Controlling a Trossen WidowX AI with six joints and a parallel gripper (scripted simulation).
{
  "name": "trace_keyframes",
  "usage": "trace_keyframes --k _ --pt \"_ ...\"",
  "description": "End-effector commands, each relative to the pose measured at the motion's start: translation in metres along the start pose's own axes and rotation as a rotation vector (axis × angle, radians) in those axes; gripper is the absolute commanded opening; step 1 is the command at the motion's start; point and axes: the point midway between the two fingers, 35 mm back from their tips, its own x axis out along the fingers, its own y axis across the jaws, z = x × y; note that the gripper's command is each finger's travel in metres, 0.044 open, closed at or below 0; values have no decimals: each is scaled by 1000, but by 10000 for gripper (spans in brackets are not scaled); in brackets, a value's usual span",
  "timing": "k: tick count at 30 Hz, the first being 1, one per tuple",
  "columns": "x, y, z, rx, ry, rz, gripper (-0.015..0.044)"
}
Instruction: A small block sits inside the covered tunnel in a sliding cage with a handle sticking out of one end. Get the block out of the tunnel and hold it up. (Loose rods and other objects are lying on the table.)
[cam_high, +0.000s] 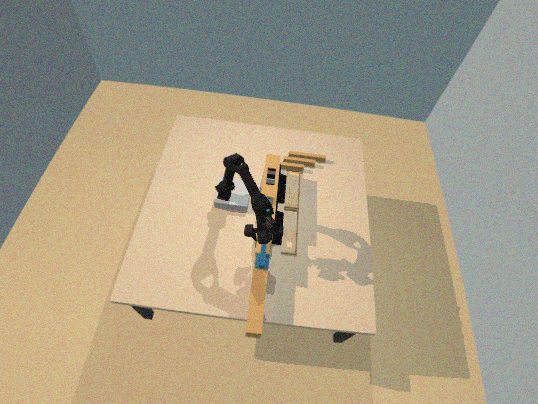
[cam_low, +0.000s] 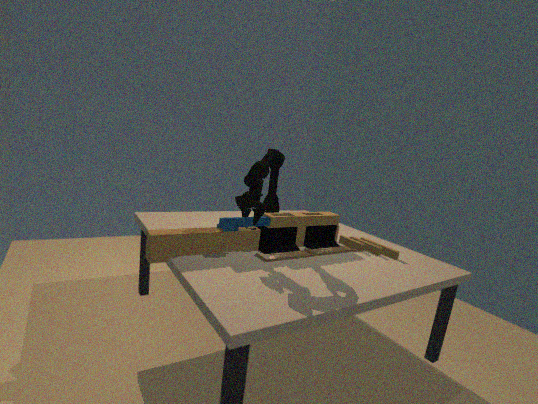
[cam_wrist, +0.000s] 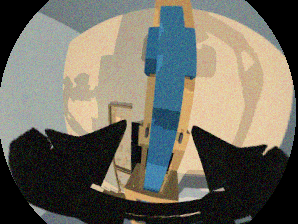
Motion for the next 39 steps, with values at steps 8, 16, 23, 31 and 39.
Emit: trace_keyframes --k 8,16,23,31,39 --pt "-1 0 0 0 -1 1 204" --pt "-1 0 0 0 -1 1 52" --pt "-2 1 -10 0 2 0 0" --pt "-4 1 -37 0 8 -1 0" --pt "-6 -1 -62 0 13 -2 0"
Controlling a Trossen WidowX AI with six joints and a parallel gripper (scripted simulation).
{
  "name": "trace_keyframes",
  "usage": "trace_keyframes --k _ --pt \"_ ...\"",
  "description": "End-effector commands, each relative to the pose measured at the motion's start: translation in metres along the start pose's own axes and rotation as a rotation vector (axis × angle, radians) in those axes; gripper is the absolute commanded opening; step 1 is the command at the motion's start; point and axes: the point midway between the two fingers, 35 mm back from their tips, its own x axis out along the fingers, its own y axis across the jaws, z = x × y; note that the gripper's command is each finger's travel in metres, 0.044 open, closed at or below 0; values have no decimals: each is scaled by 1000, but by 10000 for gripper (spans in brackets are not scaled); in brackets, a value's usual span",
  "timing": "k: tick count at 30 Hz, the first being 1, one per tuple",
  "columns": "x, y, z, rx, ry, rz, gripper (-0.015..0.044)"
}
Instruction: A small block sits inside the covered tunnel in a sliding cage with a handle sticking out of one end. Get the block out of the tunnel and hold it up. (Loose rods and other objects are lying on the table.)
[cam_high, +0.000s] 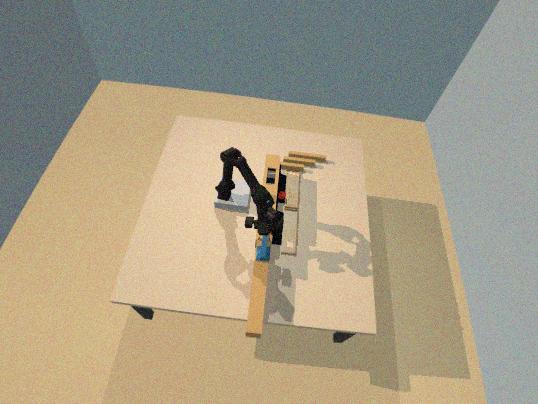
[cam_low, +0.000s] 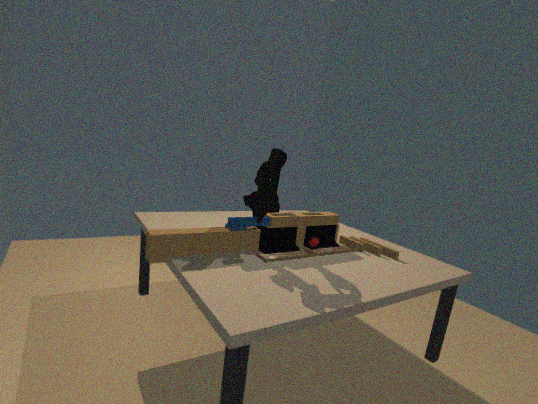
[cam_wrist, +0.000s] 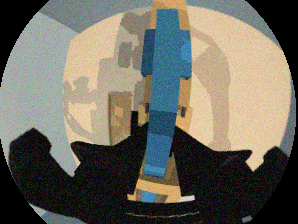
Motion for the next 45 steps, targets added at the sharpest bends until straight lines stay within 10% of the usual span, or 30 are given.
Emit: trace_keyframes --k 1,4,21,45 --pt "2 1 -23 -13 37 7 0" --pt "2 1 -24 -13 37 7 0" --pt "-37 7 1 -13 33 6 440" --pt "-5 5 43 -14 32 7 440"
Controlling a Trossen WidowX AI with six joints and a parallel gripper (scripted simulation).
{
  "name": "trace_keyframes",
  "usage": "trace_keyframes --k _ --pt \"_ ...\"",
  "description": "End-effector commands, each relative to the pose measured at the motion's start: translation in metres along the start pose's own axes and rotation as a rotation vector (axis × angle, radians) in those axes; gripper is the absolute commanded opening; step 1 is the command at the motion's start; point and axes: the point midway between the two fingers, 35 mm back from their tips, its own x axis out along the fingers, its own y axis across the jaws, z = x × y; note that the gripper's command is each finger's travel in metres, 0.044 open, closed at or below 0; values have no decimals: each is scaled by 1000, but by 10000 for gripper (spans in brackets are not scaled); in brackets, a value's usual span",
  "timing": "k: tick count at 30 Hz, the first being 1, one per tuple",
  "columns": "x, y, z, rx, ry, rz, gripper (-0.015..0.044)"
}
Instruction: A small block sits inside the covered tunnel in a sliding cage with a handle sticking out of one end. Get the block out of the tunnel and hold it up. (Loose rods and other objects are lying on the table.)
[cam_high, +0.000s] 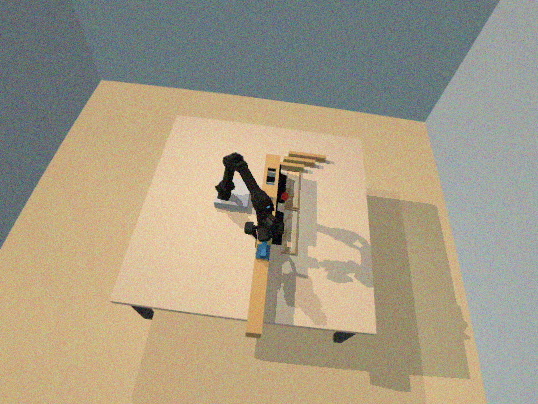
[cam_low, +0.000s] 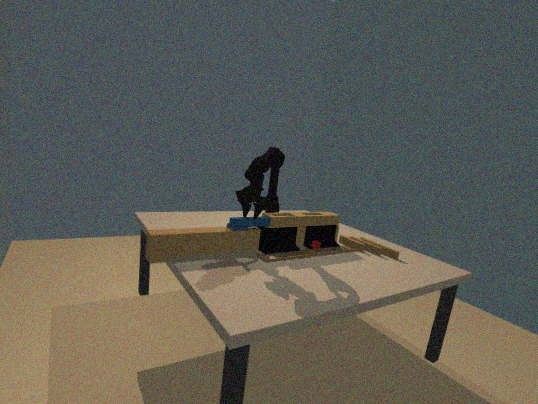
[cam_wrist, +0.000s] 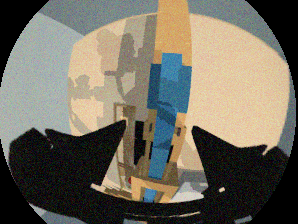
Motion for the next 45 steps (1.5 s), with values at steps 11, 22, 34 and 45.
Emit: trace_keyframes --k 11,22,34,45 --pt "26 -6 -8 -4 14 -6 440" --pt "24 -5 -5 -2 4 -3 256" --pt "24 -5 -6 -2 4 -3 20" --pt "20 -4 -36 -2 11 -4 0"
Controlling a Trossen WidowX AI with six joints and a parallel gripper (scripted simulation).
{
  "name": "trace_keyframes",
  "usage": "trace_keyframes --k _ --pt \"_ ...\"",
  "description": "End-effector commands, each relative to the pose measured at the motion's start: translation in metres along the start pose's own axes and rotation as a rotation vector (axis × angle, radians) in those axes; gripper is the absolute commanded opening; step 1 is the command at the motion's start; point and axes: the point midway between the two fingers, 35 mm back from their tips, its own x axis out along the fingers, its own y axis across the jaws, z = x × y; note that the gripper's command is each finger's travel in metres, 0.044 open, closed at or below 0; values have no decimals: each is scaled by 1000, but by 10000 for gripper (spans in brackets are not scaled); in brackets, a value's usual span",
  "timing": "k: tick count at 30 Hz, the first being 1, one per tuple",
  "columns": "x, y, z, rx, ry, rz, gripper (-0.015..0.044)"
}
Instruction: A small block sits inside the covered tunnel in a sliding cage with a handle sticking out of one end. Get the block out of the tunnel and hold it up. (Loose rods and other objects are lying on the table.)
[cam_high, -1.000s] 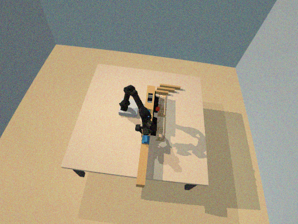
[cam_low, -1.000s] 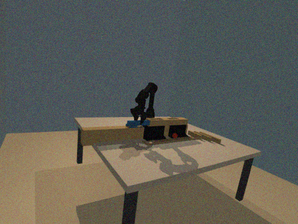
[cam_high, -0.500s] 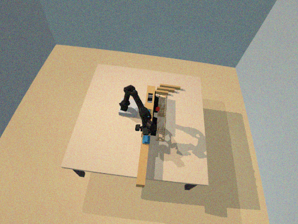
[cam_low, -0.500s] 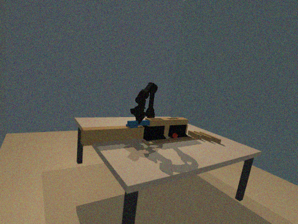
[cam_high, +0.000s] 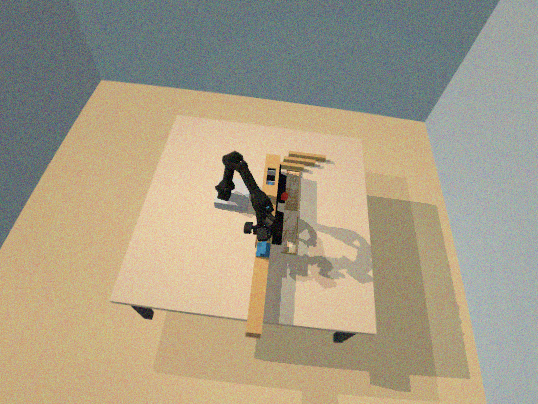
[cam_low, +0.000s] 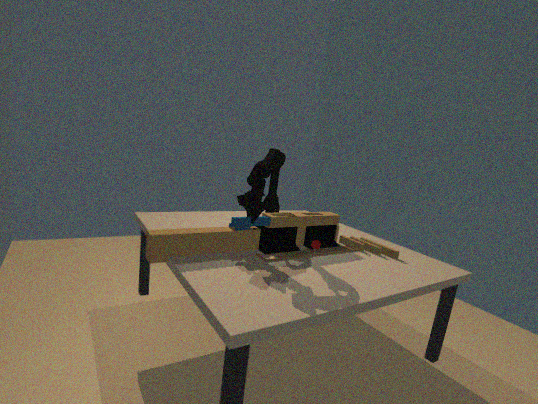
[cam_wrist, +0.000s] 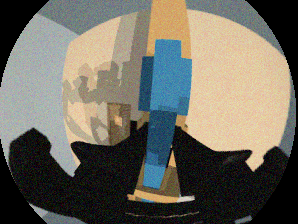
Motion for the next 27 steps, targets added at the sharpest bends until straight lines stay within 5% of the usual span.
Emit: trace_keyframes --k 1,23,27 --pt "0 5 -24 -11 29 13 0" --pt "-3 2 -54 -12 35 12 0" --pt "-6 0 -23 24 -56 9 105"
